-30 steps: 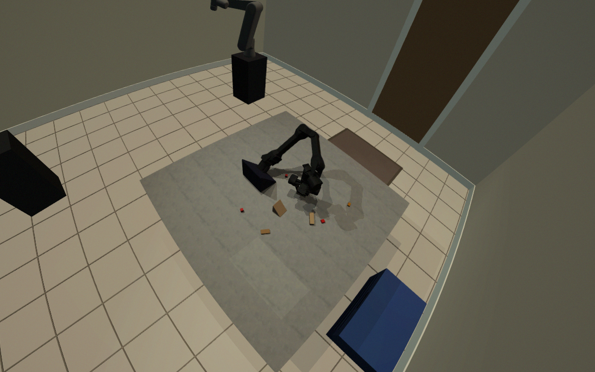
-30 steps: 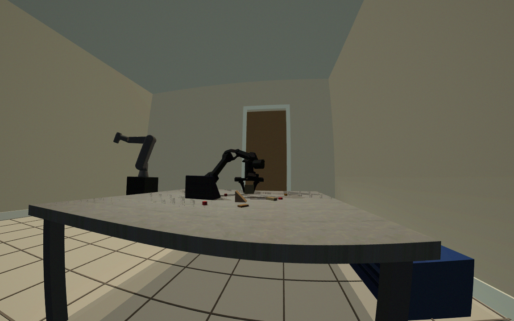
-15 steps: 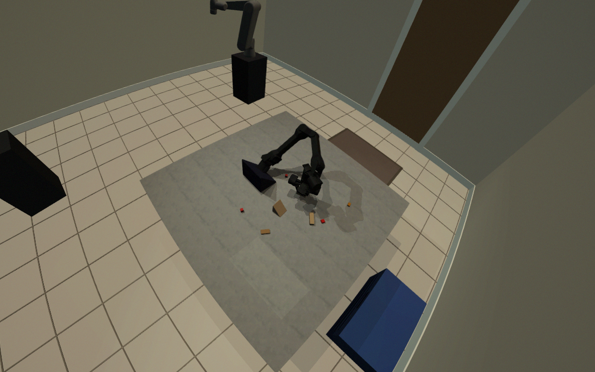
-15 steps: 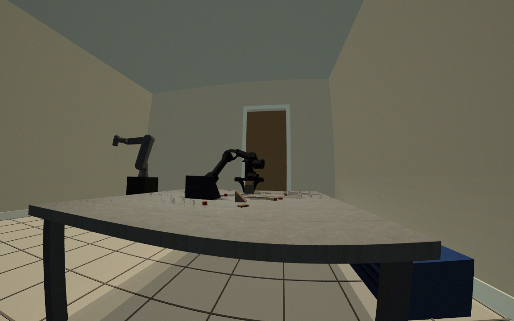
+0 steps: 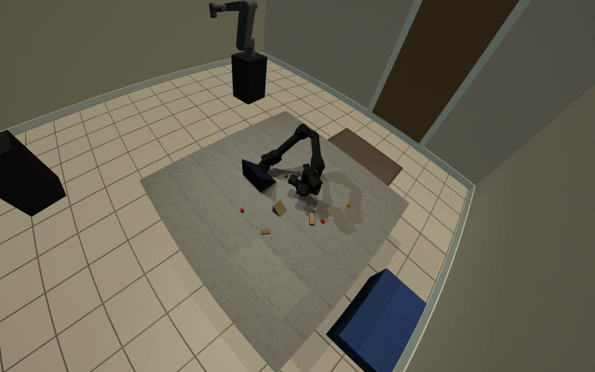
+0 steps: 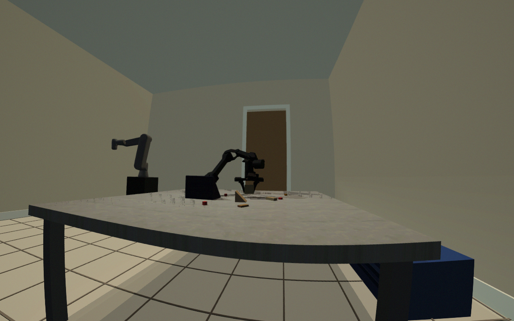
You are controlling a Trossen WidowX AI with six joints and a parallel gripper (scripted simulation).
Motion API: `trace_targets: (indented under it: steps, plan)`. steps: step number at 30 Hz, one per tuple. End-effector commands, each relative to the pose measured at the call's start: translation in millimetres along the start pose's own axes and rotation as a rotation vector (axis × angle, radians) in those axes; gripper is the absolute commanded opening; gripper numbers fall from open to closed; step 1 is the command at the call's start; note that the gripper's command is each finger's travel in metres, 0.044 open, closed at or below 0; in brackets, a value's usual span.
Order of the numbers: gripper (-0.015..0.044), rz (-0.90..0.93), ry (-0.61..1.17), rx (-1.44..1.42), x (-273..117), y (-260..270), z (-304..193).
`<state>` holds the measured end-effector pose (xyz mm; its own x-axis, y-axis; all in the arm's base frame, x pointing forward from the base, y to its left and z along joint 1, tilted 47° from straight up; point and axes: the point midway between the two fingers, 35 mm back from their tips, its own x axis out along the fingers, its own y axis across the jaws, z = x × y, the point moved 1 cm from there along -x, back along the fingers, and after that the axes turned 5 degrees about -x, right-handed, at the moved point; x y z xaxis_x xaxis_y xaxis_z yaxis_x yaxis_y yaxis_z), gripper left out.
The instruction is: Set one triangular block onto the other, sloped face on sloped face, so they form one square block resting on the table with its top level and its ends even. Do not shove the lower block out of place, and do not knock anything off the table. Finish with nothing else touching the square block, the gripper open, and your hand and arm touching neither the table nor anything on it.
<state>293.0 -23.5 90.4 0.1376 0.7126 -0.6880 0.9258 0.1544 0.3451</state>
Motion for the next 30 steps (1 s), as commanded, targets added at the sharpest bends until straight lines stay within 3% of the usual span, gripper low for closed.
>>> trace_targets:
  steps: [1, 30]
  plan:
    - [0.0000, 0.003, 0.002, 0.004, 0.0, 0.2, -0.4]
    - [0.0000, 0.000, 0.000, 0.001, 13.2, 0.2, 0.1]
